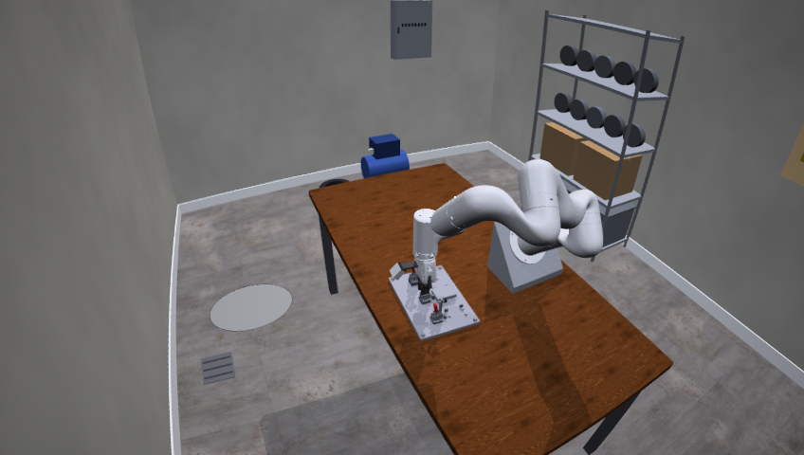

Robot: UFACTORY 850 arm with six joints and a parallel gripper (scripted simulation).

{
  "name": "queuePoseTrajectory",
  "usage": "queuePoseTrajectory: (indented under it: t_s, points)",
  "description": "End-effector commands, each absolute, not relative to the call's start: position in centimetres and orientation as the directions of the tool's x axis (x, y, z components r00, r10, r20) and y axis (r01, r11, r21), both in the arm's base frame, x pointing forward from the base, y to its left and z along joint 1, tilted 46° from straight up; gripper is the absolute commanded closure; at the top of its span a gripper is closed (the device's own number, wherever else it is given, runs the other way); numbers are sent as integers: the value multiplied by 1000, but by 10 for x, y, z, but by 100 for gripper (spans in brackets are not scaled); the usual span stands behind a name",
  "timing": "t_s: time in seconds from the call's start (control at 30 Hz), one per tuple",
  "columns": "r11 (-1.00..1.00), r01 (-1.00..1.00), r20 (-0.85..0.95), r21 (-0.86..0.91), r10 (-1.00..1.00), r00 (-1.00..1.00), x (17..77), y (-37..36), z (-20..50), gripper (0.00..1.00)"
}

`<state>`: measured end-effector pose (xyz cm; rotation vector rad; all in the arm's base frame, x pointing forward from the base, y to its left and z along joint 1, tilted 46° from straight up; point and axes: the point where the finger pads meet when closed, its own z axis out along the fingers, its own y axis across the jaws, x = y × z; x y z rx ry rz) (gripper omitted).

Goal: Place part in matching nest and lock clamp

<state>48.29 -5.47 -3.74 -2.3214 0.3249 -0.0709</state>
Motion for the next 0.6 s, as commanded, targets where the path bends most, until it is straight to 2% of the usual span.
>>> queuePoseTrajectory:
  t_s: [0.0,0.57]
  points:
    - [-667,-211,-47,-715,-255,966,483,-55,-37,100]
    - [-667,-211,-47,-715,-255,966,484,-55,-37,100]
